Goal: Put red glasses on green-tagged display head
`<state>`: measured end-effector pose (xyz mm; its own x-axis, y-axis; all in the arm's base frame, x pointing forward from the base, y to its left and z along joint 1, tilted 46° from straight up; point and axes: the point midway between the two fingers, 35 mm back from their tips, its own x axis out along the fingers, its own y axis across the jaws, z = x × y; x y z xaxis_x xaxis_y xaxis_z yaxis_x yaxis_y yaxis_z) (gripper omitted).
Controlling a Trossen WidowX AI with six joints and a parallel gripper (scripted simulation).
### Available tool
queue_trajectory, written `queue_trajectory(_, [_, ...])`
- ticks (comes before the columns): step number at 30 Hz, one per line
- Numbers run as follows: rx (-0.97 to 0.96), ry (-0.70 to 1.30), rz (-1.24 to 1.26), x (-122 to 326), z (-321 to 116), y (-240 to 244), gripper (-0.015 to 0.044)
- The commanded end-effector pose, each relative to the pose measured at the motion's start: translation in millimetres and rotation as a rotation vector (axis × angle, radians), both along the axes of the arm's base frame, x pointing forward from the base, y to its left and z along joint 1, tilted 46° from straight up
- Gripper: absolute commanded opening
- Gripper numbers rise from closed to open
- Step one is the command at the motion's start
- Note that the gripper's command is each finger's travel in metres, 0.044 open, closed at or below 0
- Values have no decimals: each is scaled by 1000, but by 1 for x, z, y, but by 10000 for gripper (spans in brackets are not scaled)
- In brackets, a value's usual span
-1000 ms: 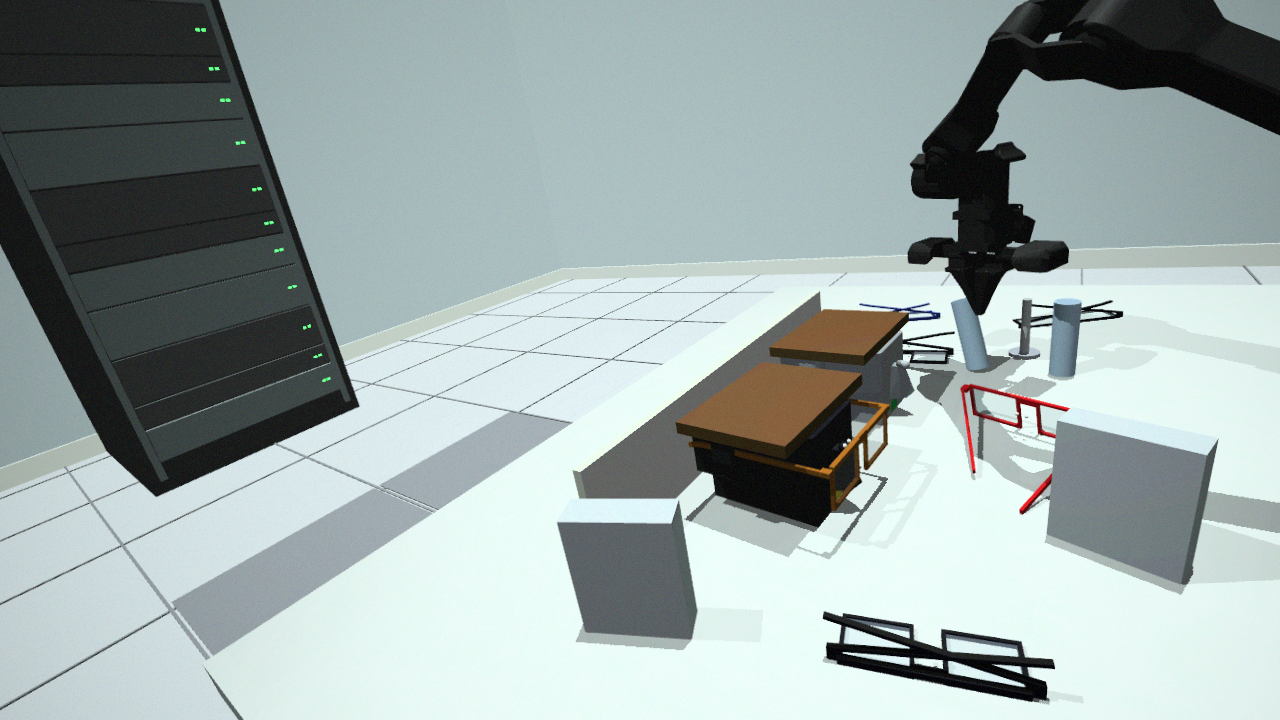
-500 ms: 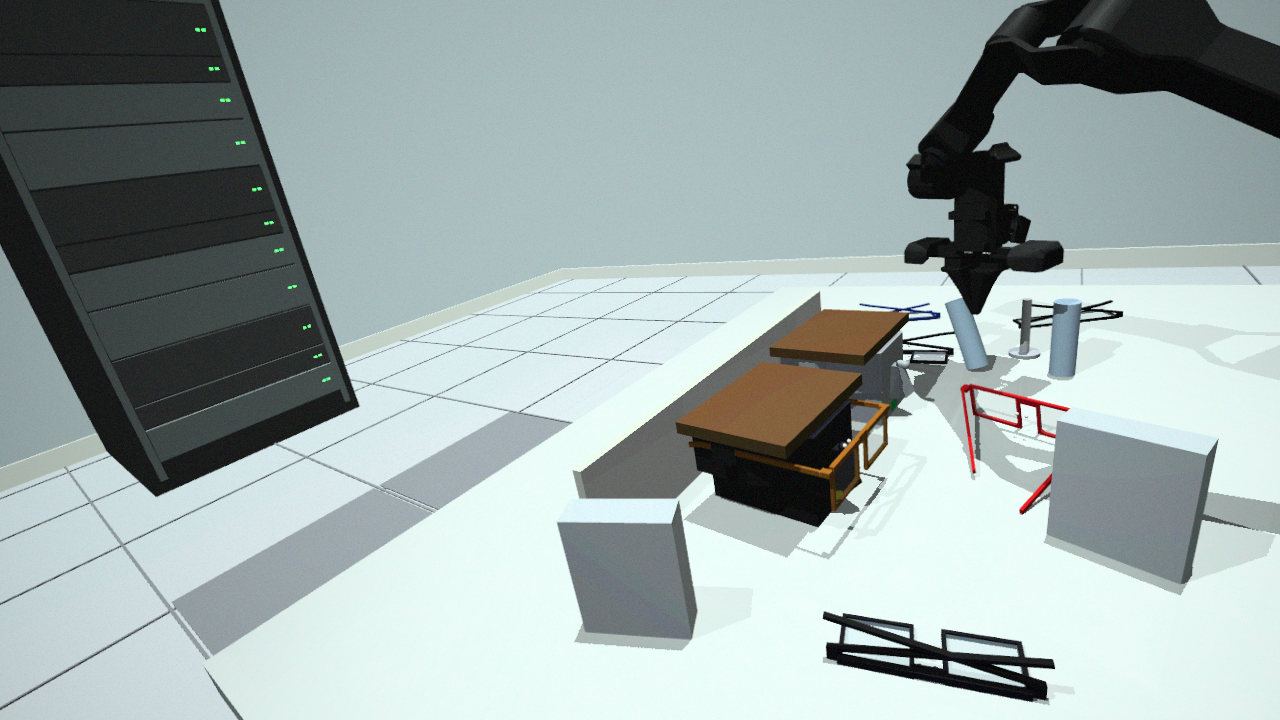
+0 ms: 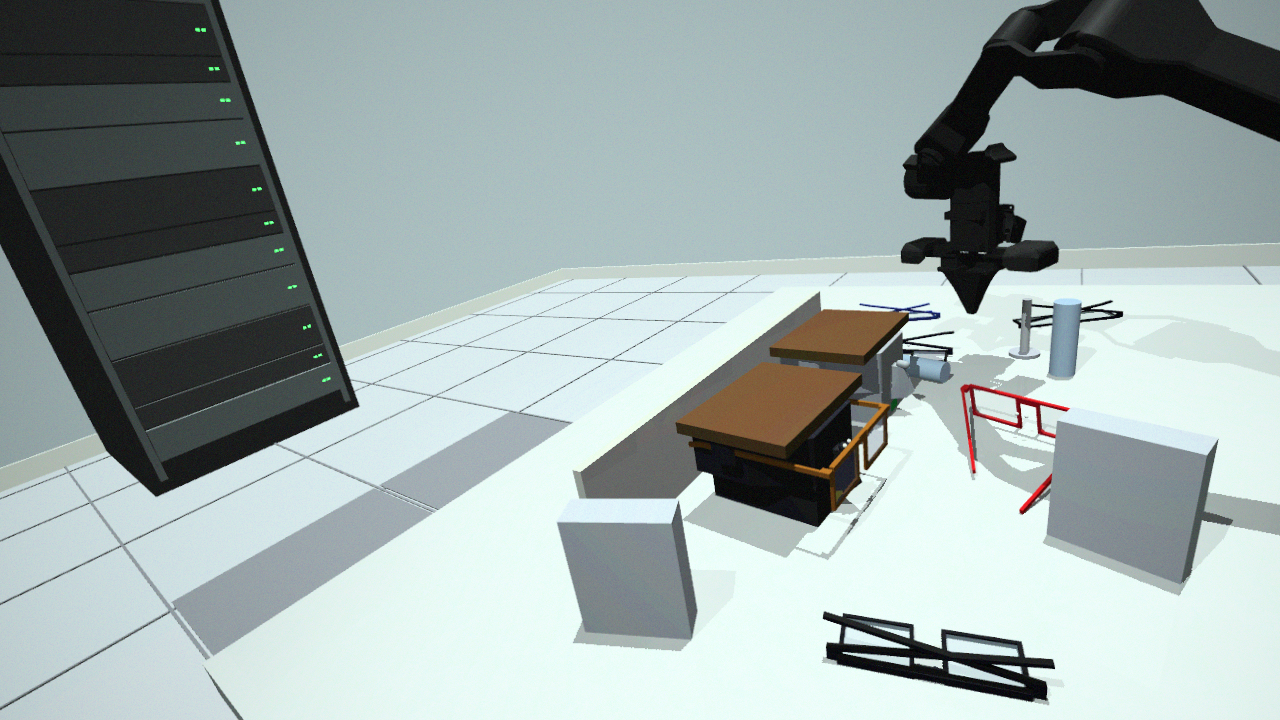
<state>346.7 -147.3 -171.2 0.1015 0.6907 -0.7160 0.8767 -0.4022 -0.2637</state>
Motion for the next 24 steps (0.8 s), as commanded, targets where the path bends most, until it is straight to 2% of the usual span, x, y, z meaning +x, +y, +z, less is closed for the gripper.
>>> queue_trajectory(1, [8,6,-6,1,-3,0,0])
queue_trajectory(13, [7,6,-6,3,-2,-2,0])
queue_trajectory(21, [6,9,-6,-42,50,-23,0])
queue_trajectory(24, [6,9,-6,-44,51,-24,0])
